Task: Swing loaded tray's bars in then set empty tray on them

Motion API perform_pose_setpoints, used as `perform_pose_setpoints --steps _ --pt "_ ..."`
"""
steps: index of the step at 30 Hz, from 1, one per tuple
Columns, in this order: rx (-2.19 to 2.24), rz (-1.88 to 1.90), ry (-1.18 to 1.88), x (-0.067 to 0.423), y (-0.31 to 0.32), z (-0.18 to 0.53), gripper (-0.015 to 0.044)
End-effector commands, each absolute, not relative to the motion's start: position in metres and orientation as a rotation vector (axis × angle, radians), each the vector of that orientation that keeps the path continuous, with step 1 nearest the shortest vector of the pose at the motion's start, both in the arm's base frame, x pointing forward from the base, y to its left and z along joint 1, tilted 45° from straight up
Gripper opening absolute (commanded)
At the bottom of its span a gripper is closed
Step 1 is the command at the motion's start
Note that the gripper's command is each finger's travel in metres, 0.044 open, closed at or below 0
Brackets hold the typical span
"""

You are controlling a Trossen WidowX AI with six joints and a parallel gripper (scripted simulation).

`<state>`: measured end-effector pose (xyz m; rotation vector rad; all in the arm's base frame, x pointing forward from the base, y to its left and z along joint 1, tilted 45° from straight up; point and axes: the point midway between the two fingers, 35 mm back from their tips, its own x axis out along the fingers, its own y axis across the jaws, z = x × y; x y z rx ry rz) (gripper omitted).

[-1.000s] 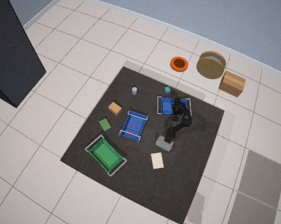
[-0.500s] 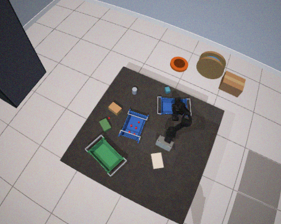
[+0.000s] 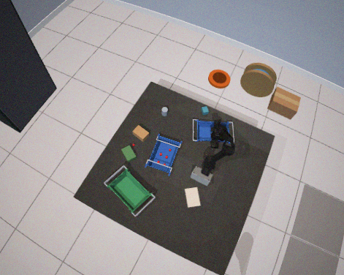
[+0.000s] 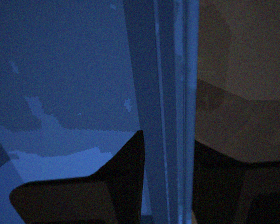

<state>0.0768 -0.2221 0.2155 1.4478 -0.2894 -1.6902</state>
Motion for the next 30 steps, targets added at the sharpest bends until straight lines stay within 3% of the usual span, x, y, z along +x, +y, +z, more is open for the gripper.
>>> perform_pose_setpoints --steps 1,12,30 --pt "1.448 -1.696 -0.278 0.076 -0.221 0.214 0.0069" --pt "1.453 -1.697 -0.275 0.078 -0.211 0.224 0.0000" --pt "1.454 -1.696 -0.275 0.072 -0.164 0.269 0.0000"
